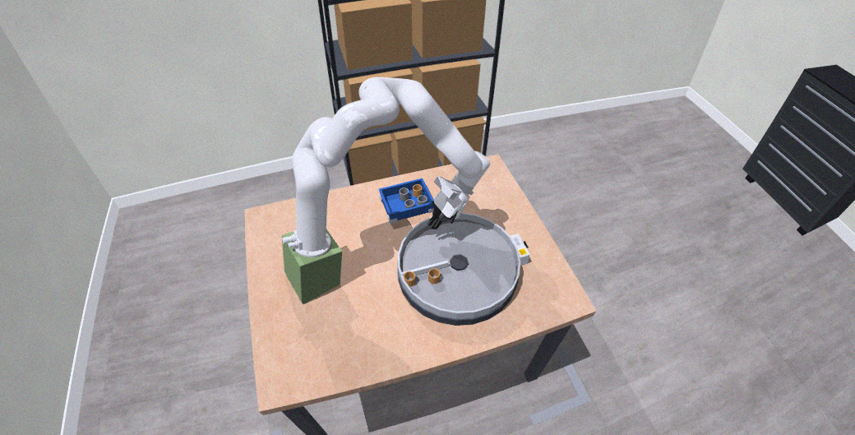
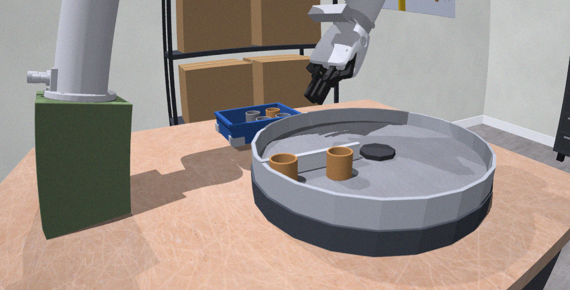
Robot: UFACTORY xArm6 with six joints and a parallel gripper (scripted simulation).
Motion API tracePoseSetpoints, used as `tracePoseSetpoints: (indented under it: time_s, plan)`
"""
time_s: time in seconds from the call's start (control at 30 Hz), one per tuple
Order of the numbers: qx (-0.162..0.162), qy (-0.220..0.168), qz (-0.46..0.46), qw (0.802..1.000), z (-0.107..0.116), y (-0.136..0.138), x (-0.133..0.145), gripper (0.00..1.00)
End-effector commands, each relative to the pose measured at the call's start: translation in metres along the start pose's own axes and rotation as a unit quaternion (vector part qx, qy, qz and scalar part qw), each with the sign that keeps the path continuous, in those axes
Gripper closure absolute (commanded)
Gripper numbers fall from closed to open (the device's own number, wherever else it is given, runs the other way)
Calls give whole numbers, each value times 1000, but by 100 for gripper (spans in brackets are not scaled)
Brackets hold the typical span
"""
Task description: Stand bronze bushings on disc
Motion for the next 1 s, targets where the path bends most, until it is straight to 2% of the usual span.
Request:
tracePoseSetpoints:
  time_s: [0.0,0.17,0.23,0.27,0.57,0.97]
  plan:
    - [12,-3,-19,1000,18,57,33,88]
    - [16,-4,-25,1000,31,105,58,88]
    - [16,-4,-25,1000,31,105,58,88]
    - [17,-4,-26,1000,39,134,73,88]
    - [18,-5,-27,999,61,215,119,88]
    - [18,-5,-27,999,62,219,122,88]
Point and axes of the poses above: the point where the finger pads meet when closed, its own z axis back along the fingers, its own y axis across the jaws, x = y × z, the point moved 7 cm from there along z, back along the fingers, and after that the axes turned 13 degrees about z, right-handed, at the moved point
